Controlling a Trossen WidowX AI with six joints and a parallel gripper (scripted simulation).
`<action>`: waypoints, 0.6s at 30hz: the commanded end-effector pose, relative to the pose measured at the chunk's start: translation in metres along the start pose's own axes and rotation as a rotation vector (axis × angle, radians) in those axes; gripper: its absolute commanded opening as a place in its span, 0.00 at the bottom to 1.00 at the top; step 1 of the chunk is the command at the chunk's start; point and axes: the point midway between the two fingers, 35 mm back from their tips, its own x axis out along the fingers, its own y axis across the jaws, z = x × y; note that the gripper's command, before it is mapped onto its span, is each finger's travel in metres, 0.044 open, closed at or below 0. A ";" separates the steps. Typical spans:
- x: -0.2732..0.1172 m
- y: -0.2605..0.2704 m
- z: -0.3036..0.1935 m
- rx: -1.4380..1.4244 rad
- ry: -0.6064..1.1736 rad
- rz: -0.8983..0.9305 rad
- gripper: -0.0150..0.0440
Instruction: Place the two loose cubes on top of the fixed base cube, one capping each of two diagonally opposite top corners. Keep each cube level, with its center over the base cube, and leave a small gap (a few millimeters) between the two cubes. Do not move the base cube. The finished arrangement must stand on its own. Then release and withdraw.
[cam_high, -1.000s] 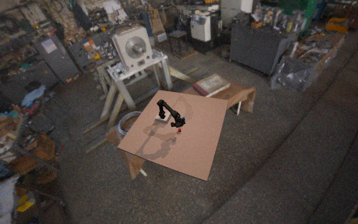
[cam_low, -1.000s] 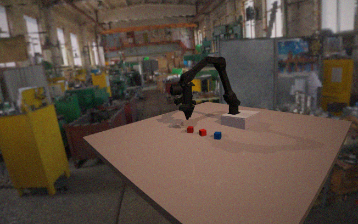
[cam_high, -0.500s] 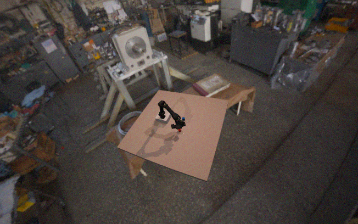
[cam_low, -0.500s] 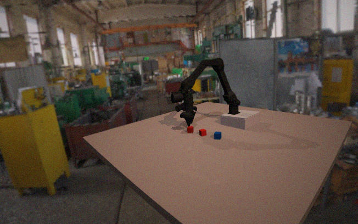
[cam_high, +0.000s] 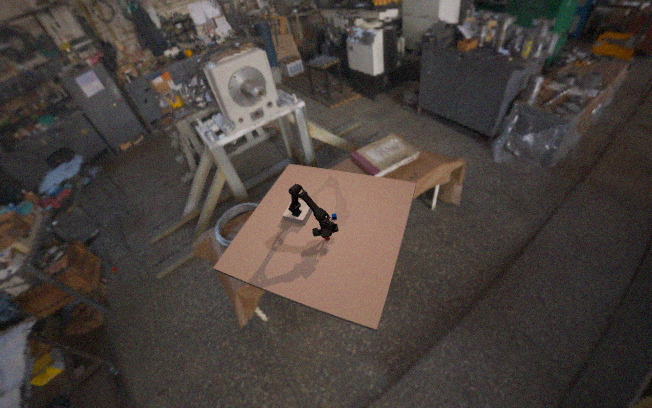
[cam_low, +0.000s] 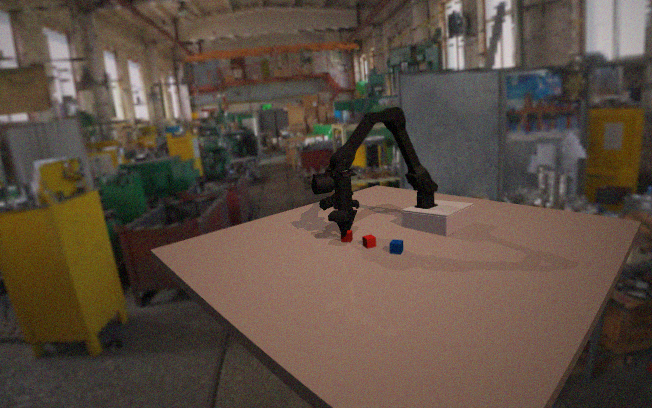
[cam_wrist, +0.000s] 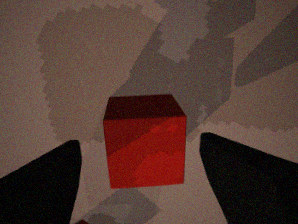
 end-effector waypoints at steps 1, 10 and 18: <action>0.008 -0.002 -0.001 -0.006 -0.001 -0.006 0.70; 0.010 -0.002 -0.001 -0.006 -0.001 -0.006 0.44; 0.000 0.000 0.001 -0.006 -0.001 -0.006 0.43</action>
